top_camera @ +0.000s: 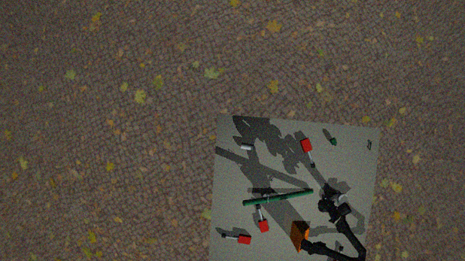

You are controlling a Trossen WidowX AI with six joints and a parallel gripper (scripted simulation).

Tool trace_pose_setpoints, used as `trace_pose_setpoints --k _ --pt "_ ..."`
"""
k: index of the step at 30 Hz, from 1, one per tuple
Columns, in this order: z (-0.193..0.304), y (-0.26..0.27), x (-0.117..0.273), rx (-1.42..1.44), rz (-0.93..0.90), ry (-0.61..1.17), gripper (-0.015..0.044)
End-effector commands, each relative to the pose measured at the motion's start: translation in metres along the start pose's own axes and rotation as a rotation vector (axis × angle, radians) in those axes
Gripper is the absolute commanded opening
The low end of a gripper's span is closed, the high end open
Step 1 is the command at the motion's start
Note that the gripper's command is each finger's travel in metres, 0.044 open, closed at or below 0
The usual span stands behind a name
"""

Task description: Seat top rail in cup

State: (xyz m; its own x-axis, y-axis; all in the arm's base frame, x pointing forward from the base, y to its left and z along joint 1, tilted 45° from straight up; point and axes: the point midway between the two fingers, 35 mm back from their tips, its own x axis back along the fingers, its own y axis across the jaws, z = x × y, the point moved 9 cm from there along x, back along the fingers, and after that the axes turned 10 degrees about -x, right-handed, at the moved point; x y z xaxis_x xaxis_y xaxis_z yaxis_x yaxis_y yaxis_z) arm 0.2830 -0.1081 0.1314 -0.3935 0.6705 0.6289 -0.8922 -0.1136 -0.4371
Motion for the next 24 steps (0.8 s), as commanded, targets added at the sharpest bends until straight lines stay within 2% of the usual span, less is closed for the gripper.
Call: trace_pose_setpoints --k 1,24 --pt "-0.0018 -0.0018 -0.0016 -0.015 0.002 0.006 0.0" --pt "0.0002 0.0001 -0.0007 0.009 0.0 -0.008 0.0"
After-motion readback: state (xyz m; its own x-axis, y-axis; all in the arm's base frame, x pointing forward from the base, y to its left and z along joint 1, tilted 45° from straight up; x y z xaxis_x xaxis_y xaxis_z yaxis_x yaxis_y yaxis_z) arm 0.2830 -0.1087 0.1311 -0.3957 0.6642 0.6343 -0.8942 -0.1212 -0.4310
